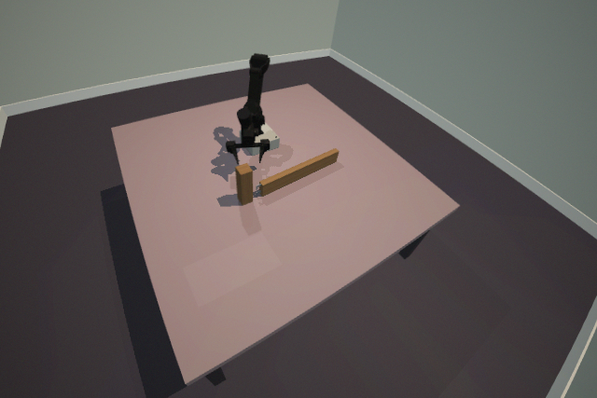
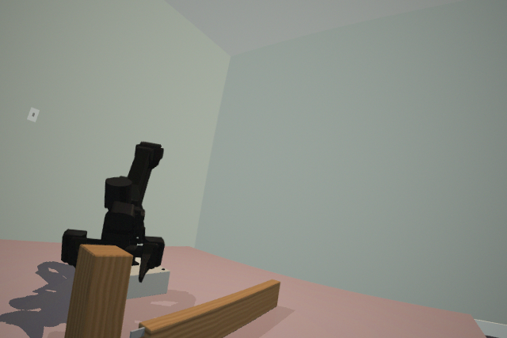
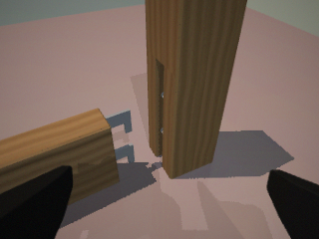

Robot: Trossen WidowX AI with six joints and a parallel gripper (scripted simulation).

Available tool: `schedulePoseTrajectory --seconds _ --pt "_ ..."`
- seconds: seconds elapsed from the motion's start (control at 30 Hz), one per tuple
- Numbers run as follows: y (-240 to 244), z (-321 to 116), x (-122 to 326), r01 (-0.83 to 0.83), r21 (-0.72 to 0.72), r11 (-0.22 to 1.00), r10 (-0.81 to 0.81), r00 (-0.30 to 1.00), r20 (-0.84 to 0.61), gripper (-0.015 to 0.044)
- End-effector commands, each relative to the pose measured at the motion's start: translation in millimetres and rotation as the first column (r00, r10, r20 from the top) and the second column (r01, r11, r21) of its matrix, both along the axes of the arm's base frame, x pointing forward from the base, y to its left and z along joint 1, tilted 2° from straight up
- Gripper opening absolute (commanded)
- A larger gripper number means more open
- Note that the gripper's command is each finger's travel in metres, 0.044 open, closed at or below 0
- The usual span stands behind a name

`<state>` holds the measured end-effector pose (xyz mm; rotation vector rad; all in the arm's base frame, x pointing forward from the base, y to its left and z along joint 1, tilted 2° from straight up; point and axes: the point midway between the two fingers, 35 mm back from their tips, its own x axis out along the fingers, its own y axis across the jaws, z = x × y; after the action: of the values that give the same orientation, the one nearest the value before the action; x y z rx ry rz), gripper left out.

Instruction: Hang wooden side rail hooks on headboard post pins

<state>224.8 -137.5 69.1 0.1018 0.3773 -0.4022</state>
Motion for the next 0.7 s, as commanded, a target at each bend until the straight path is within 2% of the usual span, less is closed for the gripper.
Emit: schedulePoseTrajectory --seconds 0.0,0.27,0.47,0.67 --pt "1.6 -1.7 -0.8 -0.006 -0.002 1.000 0.006 1.000 -0.004 0.0440" --pt "0.8 -2.6 2.7 0.017 0.028 0.999 -0.017 1.000 -0.017 0.0440" --pt "4.8 -3.5 29.9 0.249 0.193 0.949 -0.222 0.963 -0.153 0.0440" --pt "25.1 15.9 48.2 0.469 0.178 0.865 -0.429 0.875 -0.222 0.0440"
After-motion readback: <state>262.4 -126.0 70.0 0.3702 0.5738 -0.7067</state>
